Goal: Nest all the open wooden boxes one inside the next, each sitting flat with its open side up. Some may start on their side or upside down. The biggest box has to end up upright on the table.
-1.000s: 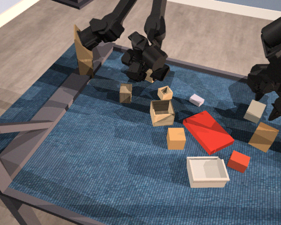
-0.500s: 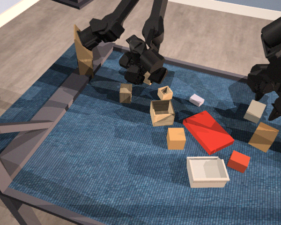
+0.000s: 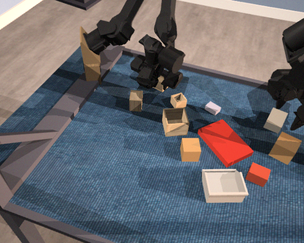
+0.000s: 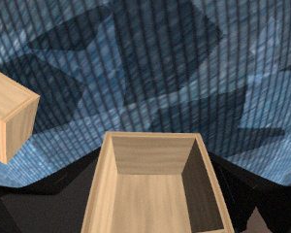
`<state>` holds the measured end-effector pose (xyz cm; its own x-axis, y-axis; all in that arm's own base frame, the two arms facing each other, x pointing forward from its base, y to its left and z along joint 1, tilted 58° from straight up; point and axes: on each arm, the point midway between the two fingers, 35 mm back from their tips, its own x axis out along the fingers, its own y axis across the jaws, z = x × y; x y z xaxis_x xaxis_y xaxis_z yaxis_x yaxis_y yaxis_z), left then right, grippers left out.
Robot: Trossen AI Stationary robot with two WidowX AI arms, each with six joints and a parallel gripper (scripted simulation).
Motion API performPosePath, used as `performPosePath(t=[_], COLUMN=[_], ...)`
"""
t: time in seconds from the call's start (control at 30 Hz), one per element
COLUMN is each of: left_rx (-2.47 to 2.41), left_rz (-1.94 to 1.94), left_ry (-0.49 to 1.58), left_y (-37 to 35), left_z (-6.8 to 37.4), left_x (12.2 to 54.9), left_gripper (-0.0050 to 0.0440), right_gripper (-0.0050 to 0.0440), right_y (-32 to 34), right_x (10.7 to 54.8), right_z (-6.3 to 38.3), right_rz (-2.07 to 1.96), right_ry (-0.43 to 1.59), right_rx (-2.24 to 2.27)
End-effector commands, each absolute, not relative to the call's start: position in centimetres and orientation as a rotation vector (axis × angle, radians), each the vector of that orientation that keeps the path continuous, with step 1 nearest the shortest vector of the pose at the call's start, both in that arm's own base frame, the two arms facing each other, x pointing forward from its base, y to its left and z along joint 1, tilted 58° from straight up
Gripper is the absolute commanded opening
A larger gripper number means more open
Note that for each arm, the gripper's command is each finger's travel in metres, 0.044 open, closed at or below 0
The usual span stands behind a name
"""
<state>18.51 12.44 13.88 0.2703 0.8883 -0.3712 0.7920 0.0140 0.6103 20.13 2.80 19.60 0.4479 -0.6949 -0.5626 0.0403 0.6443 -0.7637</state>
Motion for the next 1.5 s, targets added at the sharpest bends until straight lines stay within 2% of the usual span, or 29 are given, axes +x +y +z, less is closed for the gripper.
performPosePath(t=[0.0, 0.37, 1.47], left_rx=[1.774, 1.729, 1.610], left_rz=[0.119, -0.079, -0.425], left_ry=[1.486, 1.311, 1.014], left_y=[12.4, 12.5, 13.6], left_z=[14.5, 15.8, 17.4], left_x=[18.3, 17.5, 16.2], left_gripper=[-0.0050, -0.0050, -0.0050], right_gripper=[0.0400, 0.0400, 0.0400], right_y=[2.8, 2.8, 2.8], right_x=[20.2, 20.2, 20.2], right_z=[19.8, 19.8, 19.8], right_rz=[-0.512, -0.512, -0.512], right_ry=[1.013, 1.013, 1.013], right_rx=[-0.755, -0.755, -0.755])
